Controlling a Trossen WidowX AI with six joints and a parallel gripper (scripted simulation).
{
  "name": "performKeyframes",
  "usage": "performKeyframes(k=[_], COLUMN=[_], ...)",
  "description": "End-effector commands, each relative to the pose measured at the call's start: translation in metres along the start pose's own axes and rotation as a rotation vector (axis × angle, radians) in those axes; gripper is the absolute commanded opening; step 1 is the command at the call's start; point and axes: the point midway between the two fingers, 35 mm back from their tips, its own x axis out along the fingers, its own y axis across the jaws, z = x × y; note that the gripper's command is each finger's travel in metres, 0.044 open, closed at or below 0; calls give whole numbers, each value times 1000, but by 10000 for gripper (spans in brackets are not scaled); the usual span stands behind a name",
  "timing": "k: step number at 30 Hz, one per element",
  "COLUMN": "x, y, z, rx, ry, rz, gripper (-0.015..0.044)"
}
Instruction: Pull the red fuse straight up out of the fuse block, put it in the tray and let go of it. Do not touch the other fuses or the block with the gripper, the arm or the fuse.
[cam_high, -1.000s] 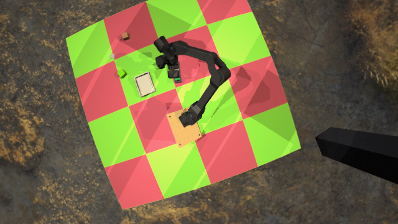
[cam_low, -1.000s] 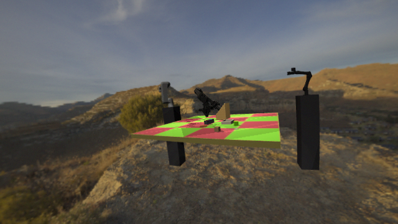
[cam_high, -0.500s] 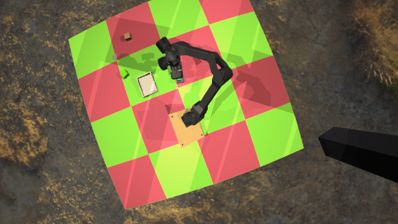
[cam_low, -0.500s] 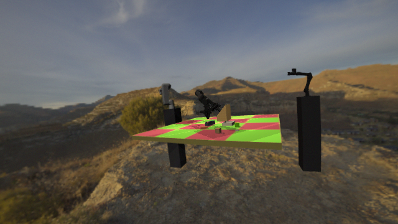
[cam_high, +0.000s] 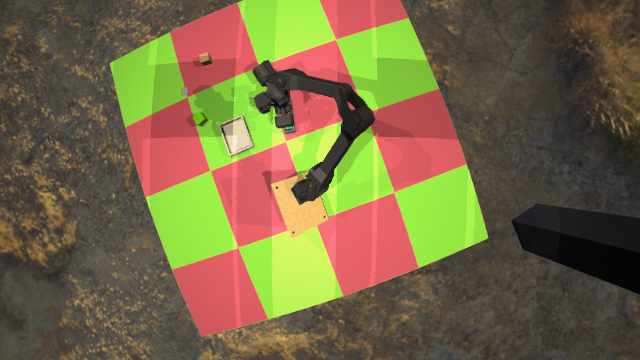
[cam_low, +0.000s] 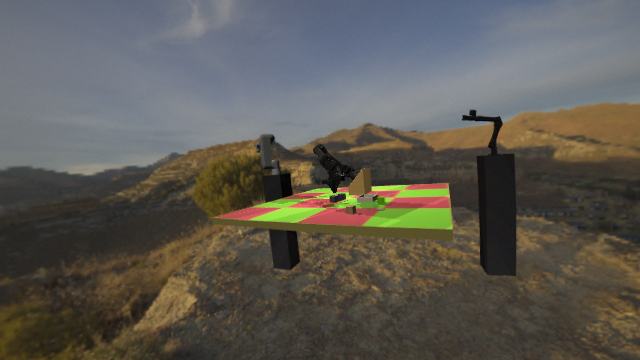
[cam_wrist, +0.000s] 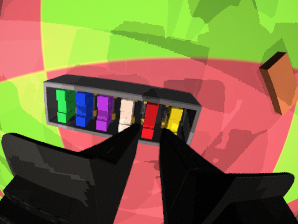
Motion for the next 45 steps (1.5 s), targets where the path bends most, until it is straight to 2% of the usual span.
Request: performKeyframes(k=[1,42,45], x=[6,24,23], y=[1,1,1], z=[-1,-2,-1], rx=[-3,-3,-1], ry=[4,5,1], rz=[3,2,4], gripper=[71,71,51])
